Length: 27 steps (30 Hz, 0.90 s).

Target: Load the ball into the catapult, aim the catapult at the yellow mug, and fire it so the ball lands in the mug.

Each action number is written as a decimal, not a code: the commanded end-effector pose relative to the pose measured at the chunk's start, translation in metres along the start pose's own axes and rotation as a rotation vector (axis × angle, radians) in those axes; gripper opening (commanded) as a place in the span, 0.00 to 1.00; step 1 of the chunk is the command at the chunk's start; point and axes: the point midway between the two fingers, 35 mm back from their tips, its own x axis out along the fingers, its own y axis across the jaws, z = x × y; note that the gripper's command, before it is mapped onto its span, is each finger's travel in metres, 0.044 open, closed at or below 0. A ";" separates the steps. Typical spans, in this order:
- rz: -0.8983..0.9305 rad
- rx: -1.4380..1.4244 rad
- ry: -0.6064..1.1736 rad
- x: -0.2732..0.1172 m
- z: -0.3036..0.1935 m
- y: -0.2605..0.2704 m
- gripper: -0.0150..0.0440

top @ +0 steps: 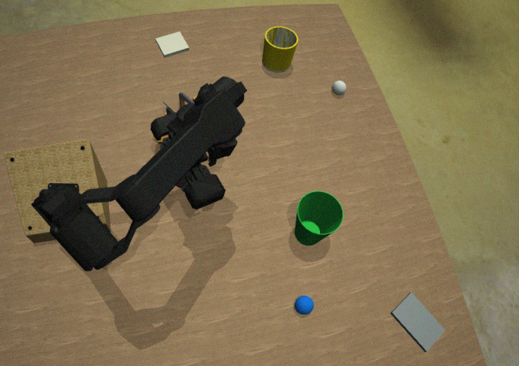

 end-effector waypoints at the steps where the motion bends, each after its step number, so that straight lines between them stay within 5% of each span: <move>1: -0.005 -0.029 -0.001 0.001 0.012 0.019 0.25; 27: -0.054 -0.196 0.126 0.025 0.038 0.129 0.25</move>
